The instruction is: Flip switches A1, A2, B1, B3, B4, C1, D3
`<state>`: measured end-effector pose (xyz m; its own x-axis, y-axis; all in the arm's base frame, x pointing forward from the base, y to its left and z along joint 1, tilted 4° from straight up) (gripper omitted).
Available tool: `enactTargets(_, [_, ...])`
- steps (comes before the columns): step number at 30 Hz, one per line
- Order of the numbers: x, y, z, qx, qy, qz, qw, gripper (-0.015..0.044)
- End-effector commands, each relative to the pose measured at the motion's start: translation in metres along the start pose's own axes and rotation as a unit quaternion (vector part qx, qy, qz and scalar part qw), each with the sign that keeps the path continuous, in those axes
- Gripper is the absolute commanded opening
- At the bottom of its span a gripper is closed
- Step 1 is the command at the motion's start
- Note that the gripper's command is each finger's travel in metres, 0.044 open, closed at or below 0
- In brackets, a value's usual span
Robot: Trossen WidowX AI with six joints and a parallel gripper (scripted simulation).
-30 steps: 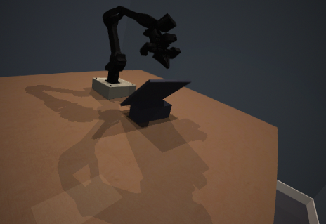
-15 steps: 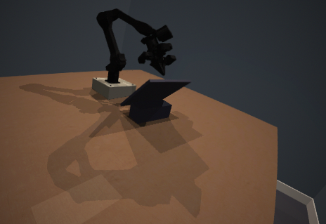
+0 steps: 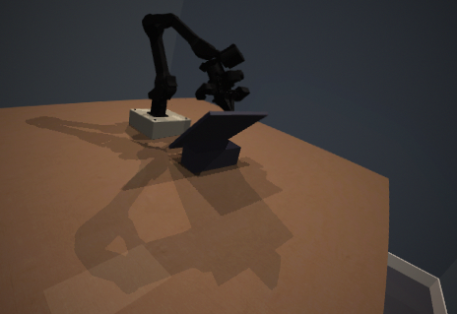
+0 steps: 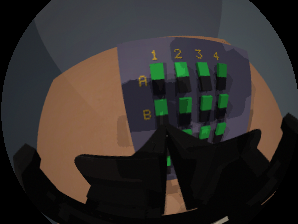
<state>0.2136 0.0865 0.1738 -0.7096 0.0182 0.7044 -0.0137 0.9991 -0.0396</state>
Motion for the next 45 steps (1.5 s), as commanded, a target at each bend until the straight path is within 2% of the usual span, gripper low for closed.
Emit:
enactTargets(1, [-0.005,0.000,0.003,0.005,0.005,-0.001,1.000,0.0000])
enactTargets(11, [-0.018,0.000,0.003,0.005,0.005,-0.001,1.000,0.0000])
enactTargets(45, [-0.020,0.000,0.003,0.005,0.005,-0.001,1.000,0.0000])
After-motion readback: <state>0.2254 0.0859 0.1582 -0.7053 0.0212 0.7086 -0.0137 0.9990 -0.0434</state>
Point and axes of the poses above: the point midway between the two fingers, 35 mm back from their tips, its own x axis back along the fingers, its own y axis across the jaws, z = x × y, the point moved 9 cm from there along x, back along the fingers, and after that the axes turned 8 degrees about x, right-handed, at the moved point
